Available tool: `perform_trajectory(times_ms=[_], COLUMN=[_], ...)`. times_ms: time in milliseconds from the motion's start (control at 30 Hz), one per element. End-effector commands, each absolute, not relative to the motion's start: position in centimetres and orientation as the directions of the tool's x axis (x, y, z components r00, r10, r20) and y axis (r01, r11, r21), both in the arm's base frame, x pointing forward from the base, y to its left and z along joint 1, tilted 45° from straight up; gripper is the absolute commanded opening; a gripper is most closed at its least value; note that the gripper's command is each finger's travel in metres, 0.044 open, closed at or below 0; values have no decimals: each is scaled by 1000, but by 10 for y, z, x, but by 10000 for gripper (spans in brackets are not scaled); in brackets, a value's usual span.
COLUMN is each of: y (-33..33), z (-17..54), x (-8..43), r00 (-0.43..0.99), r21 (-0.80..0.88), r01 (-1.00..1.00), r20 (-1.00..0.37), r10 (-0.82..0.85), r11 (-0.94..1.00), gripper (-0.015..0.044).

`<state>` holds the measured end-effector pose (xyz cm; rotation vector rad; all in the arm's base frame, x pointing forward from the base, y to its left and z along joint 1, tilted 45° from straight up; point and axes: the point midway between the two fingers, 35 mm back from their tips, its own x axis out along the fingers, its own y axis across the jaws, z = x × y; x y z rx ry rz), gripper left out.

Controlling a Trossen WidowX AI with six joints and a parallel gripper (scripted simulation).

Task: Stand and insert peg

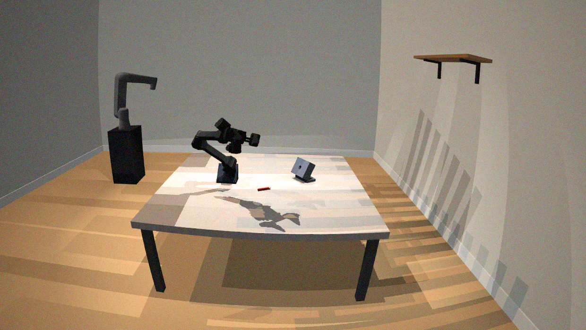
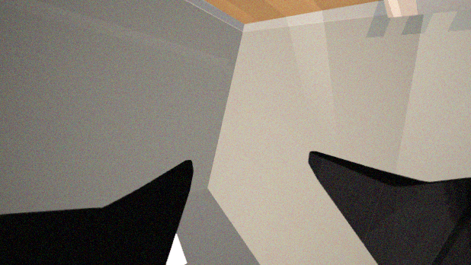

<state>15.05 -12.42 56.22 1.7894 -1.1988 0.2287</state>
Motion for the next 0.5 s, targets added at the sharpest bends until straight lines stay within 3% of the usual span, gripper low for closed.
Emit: perform_trajectory(times_ms=[0, 467], y=[-130, -143], z=[547, 493], x=[171, 227], r00=[552, 668], r21=[683, 915], r01=[-728, -403], r20=[533, 310], r10=[-641, -677], r11=[-59, 21], gripper=[440, 440])
